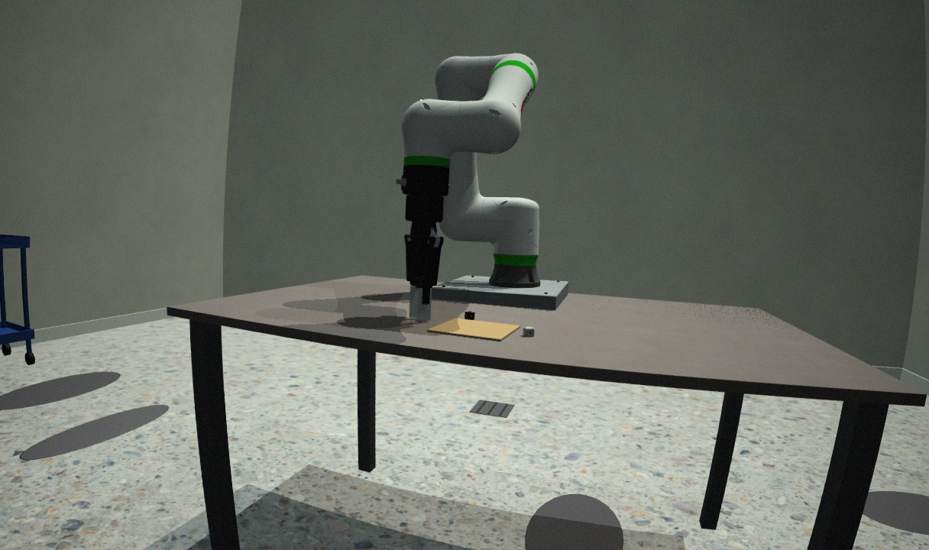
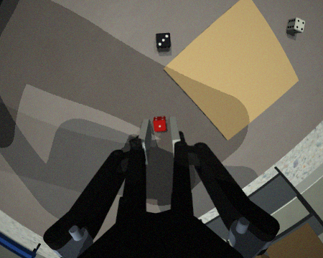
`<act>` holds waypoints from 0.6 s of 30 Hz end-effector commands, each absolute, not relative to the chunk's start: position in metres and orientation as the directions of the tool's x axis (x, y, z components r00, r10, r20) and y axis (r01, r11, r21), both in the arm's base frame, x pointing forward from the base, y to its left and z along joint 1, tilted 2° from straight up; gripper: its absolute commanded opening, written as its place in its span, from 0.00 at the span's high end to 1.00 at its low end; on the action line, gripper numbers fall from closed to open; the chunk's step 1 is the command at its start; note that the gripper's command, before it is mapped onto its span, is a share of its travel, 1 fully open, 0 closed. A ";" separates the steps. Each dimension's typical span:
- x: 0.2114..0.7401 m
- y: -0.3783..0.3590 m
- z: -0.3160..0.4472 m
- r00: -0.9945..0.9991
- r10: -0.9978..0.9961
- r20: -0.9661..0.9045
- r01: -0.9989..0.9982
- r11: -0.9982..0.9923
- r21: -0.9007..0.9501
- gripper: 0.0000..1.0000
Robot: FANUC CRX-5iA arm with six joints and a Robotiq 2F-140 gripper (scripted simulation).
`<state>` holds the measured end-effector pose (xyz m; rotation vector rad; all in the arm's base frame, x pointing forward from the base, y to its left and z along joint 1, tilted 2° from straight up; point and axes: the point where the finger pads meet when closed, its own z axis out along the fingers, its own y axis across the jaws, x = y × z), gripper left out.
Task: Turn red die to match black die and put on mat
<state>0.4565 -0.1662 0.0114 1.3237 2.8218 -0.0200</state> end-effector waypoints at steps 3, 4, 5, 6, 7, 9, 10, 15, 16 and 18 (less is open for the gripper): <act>0.457 -0.166 0.012 -0.639 0.769 -0.028 0.769 0.639 -0.001 0.81; 0.457 -0.166 0.012 -0.639 0.769 -0.028 0.769 0.639 -0.001 0.81; 0.457 -0.166 0.012 -0.639 0.769 -0.028 0.769 0.639 -0.001 0.81; 0.457 -0.166 0.012 -0.639 0.769 -0.028 0.769 0.639 -0.001 0.81; 0.457 -0.166 0.012 -0.639 0.769 -0.028 0.769 0.639 -0.001 0.81; 0.457 -0.166 0.012 -0.639 0.769 -0.028 0.769 0.639 -0.001 0.81; 0.457 -0.166 0.012 -0.639 0.769 -0.028 0.769 0.639 -0.001 0.81; 0.457 -0.166 0.012 -0.639 0.769 -0.028 0.769 0.639 -0.001 0.93; 0.457 -0.166 0.012 -0.639 0.769 -0.028 0.769 0.639 -0.001 0.93; 0.457 -0.166 0.012 -0.639 0.769 -0.028 0.769 0.639 -0.001 0.93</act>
